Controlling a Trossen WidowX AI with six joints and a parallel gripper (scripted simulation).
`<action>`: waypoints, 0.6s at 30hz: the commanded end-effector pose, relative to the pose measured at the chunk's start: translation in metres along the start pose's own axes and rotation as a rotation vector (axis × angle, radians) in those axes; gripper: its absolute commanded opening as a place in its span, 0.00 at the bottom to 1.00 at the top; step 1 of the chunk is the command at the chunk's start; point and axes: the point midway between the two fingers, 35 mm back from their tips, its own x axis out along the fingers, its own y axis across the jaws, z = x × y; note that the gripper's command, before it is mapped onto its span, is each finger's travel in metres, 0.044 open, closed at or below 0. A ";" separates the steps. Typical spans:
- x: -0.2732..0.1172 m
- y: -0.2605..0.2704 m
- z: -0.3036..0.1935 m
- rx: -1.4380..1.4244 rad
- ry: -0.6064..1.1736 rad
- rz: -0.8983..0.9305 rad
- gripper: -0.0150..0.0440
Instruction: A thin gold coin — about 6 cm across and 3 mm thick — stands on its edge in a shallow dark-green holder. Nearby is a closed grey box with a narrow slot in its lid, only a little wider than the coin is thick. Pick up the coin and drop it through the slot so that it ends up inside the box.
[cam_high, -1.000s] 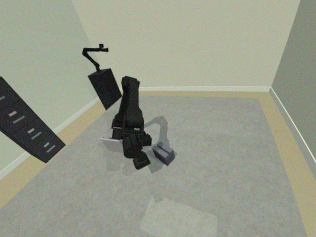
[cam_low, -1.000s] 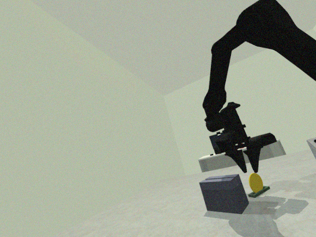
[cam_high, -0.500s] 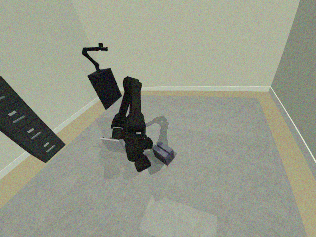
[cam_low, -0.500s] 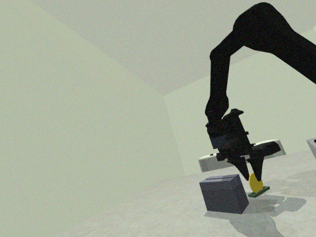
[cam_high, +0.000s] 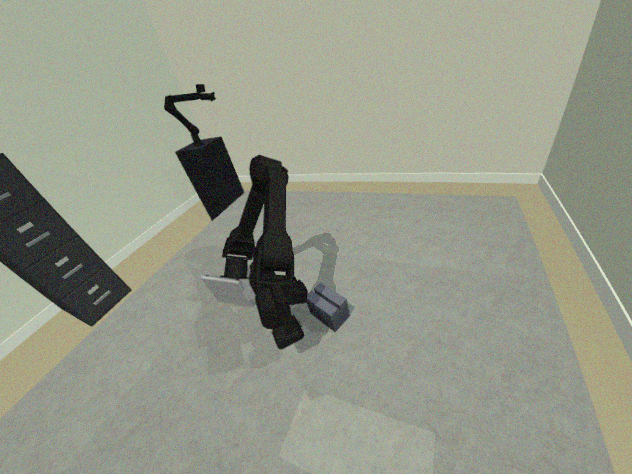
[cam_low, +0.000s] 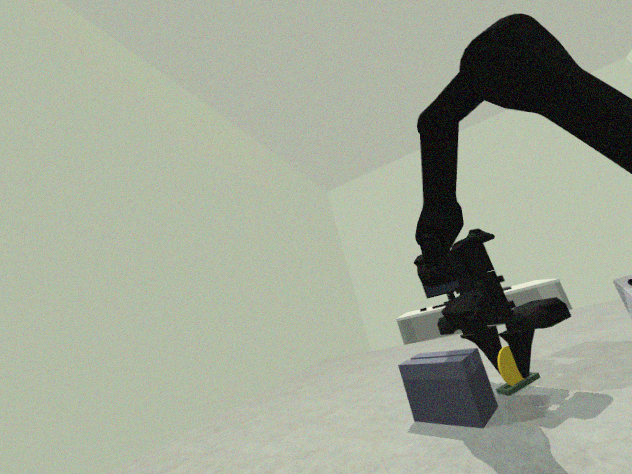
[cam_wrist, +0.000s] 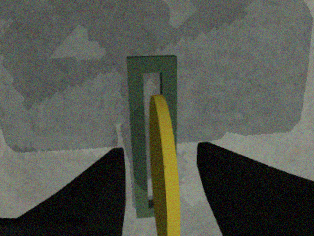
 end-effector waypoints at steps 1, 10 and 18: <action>0.003 0.002 0.000 0.004 -0.004 0.005 0.39; 0.003 0.002 0.000 0.004 -0.004 0.005 0.25; -0.003 0.001 0.000 0.004 -0.003 0.004 0.25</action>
